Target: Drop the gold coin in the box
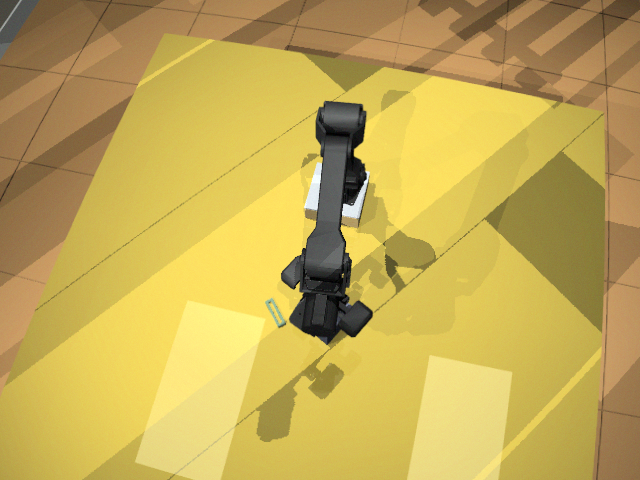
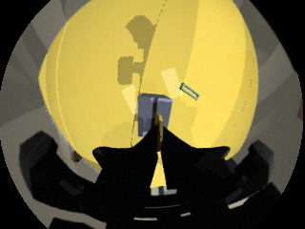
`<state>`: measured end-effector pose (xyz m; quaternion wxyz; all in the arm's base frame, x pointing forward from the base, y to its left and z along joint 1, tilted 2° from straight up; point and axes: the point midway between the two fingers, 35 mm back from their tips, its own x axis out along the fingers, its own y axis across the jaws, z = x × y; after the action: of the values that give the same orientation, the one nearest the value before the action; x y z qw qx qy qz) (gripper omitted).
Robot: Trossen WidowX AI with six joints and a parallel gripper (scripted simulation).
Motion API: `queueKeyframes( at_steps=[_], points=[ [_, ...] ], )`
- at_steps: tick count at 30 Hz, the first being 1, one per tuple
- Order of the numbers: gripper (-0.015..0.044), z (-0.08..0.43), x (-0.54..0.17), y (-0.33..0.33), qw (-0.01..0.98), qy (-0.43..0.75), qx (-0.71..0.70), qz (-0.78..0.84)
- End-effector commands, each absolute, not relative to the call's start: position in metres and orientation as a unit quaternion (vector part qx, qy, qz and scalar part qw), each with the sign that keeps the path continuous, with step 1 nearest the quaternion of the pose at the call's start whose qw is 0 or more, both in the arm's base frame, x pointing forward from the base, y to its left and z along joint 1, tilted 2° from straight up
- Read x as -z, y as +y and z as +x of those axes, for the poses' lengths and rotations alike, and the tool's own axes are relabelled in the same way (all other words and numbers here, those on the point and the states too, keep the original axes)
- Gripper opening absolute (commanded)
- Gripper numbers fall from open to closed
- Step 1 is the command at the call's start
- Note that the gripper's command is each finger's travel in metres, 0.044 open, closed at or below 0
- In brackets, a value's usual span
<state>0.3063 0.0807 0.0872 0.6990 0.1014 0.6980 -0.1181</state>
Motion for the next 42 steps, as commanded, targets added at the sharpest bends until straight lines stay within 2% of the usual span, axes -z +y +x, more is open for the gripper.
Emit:
queueKeyframes(
  at_steps=[1,42],
  points=[
    [0.0,0.306,-0.087,0.082,0.699,0.698,0.117,0.1],
    [0.0,0.301,-0.078,0.085,0.699,0.698,0.117,0.101]
  ],
)
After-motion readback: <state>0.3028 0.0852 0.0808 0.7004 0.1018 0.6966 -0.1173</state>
